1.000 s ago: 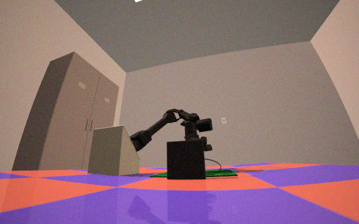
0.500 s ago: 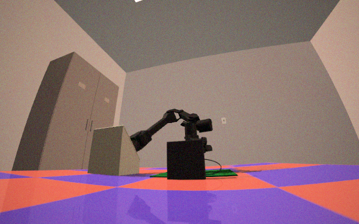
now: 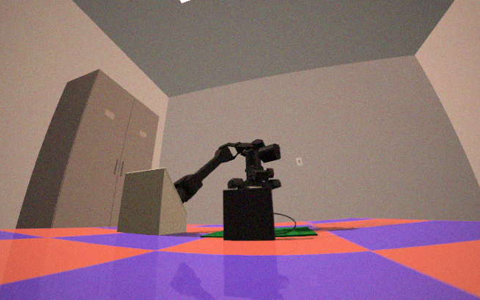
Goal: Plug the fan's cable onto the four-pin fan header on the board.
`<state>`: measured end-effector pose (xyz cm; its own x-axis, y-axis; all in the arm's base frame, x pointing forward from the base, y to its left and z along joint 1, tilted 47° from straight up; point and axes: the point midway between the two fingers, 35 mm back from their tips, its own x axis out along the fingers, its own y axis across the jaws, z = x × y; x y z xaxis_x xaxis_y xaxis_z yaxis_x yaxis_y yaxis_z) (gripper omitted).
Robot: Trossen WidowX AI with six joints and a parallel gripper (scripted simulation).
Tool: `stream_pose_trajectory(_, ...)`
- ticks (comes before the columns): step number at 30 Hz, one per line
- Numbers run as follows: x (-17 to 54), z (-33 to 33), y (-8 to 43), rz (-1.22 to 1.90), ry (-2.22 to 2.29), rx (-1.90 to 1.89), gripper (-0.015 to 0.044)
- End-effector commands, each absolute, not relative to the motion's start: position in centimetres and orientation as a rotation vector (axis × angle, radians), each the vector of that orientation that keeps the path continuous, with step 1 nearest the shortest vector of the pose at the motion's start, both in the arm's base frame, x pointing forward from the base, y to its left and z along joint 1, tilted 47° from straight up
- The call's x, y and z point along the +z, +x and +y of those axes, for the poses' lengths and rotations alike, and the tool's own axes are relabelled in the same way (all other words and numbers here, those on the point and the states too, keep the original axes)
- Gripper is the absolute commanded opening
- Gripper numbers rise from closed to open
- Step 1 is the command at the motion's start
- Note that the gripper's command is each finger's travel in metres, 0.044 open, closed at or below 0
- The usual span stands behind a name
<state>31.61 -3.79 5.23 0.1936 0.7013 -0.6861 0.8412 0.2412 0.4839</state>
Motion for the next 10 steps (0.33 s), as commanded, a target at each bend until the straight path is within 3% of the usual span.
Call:
stream_pose_trajectory(1,7.3,-1.6,29.6,1.553,1.491,-0.182,0.0260)
stream_pose_trajectory(10,10.1,3.0,24.1,1.557,1.495,-0.181,0.0260)
